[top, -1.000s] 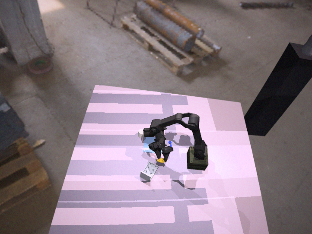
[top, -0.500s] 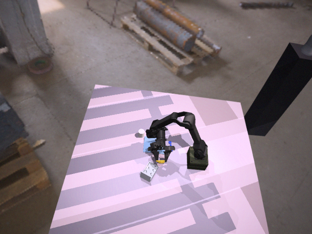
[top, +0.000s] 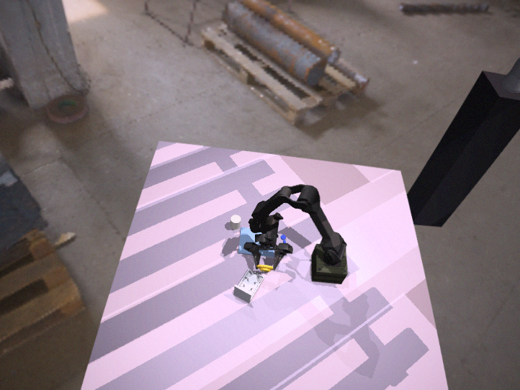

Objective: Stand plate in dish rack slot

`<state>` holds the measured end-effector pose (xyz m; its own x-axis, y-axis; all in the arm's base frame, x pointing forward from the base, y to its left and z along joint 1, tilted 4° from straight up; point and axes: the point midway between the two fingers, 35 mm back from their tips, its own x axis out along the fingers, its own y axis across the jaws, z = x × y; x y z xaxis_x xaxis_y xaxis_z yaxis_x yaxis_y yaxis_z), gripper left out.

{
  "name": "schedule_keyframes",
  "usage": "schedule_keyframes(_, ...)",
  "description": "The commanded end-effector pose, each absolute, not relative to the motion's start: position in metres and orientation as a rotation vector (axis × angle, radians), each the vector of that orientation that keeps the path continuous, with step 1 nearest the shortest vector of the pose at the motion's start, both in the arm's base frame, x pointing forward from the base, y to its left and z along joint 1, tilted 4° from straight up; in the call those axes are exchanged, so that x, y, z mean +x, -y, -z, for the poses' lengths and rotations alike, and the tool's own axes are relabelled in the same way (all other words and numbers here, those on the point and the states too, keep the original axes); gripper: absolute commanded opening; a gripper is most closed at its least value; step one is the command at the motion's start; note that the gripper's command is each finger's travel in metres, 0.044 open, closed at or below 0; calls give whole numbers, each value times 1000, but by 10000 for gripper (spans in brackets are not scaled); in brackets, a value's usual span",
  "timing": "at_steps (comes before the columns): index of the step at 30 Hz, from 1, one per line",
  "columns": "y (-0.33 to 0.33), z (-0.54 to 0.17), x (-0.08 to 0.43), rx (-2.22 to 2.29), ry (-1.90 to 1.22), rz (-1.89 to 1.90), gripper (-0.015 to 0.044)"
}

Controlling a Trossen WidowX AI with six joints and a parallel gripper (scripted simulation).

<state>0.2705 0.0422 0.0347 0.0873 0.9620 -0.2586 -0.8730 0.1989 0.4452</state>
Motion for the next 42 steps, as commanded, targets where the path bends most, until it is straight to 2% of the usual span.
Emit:
schedule_keyframes(1, -40, -31, 271, 192, -464, -1360, 0)
schedule_keyframes(21, -17, -20, 284, 1, -30, -1121, 0)
schedule_keyframes(42, -18, -1, 282, -18, -27, -1110, 0)
